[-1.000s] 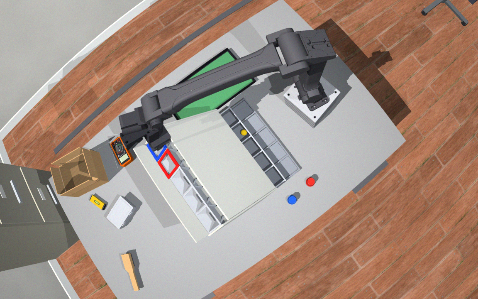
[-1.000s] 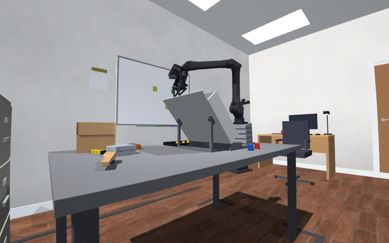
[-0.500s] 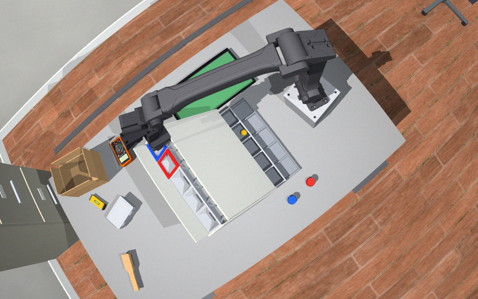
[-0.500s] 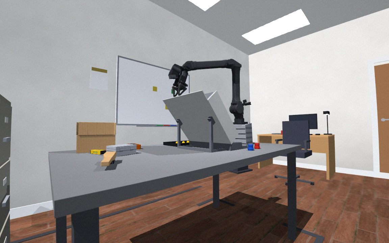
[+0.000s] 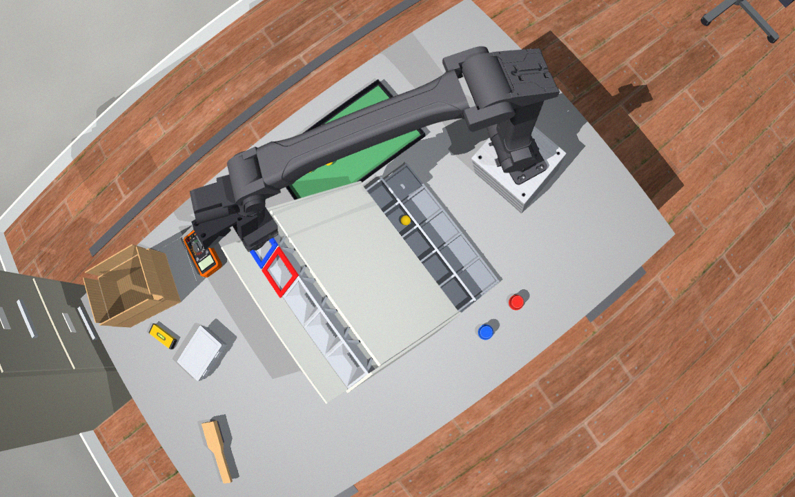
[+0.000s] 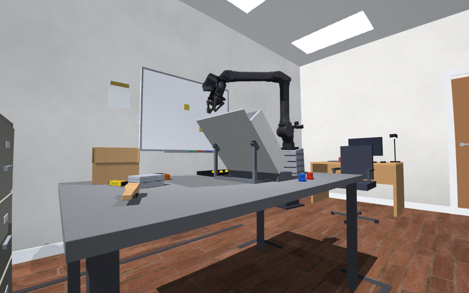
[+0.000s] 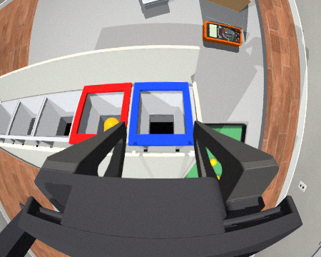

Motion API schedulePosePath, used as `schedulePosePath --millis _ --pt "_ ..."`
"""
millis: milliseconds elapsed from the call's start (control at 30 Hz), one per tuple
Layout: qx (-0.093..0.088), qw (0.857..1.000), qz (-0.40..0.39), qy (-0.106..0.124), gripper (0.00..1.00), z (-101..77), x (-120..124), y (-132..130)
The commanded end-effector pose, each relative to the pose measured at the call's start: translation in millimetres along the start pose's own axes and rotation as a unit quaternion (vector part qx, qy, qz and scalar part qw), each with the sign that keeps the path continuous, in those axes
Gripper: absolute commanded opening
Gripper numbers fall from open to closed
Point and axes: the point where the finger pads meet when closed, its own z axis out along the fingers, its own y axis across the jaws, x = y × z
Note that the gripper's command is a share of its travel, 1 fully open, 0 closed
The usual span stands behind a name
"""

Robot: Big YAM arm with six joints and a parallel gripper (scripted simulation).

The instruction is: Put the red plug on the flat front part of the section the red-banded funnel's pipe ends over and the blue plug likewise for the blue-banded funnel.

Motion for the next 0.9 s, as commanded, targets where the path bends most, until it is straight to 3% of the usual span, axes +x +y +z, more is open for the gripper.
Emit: schedulePosePath --millis 0,533,867 --pt "0.007 0.999 -0.005 -0.032 0.59 -27.9 -30.7 -1.9" --pt "0.002 1.000 -0.001 -0.010 0.59 -31.3 -36.4 -2.4" --pt "0.005 1.000 -0.003 -0.021 0.59 -26.1 -35.9 -2.6"
